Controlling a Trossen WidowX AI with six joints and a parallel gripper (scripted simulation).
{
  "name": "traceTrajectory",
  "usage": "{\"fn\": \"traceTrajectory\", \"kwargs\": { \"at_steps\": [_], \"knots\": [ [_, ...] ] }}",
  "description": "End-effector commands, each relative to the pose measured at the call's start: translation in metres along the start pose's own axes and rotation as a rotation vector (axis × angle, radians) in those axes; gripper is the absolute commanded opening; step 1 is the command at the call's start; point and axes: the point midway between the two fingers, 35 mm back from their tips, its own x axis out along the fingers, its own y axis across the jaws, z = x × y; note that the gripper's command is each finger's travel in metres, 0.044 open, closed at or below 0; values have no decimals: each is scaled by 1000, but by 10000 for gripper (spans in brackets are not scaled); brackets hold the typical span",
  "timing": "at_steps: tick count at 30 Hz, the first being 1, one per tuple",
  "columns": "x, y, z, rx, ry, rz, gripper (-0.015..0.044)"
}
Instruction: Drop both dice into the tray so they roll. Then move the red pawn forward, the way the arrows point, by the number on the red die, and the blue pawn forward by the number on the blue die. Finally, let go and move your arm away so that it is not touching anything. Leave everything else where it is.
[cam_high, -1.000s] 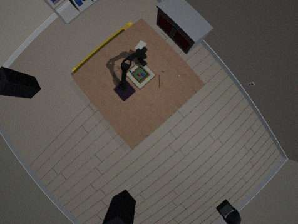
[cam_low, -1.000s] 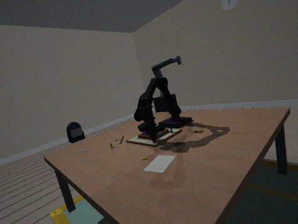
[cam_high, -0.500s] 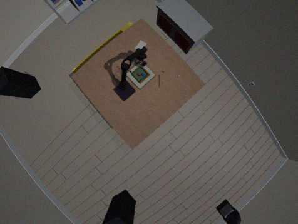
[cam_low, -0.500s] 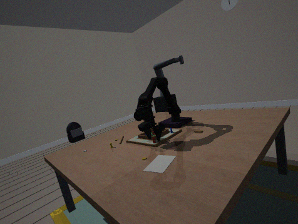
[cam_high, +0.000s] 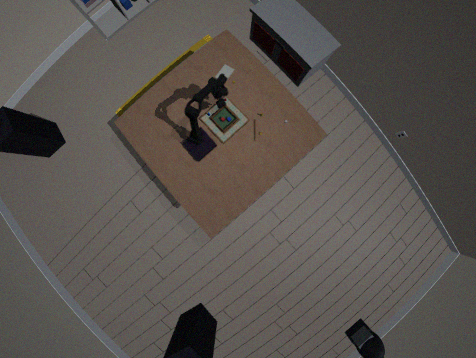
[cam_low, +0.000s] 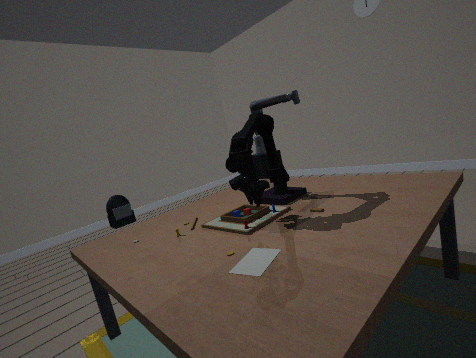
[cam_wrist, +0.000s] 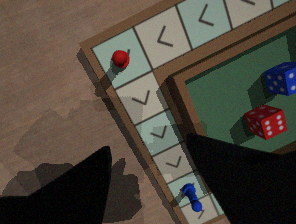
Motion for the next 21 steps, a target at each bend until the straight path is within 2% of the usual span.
{"fn": "traceTrajectory", "kwargs": {
  "at_steps": [1, 9, 21],
  "knots": [
    [-3, -11, -35, 114, -2, -1, 200],
    [8, -49, -104, 392, 4, -5, 200],
    [24, -48, -108, 398, 4, -5, 200]
  ]
}}
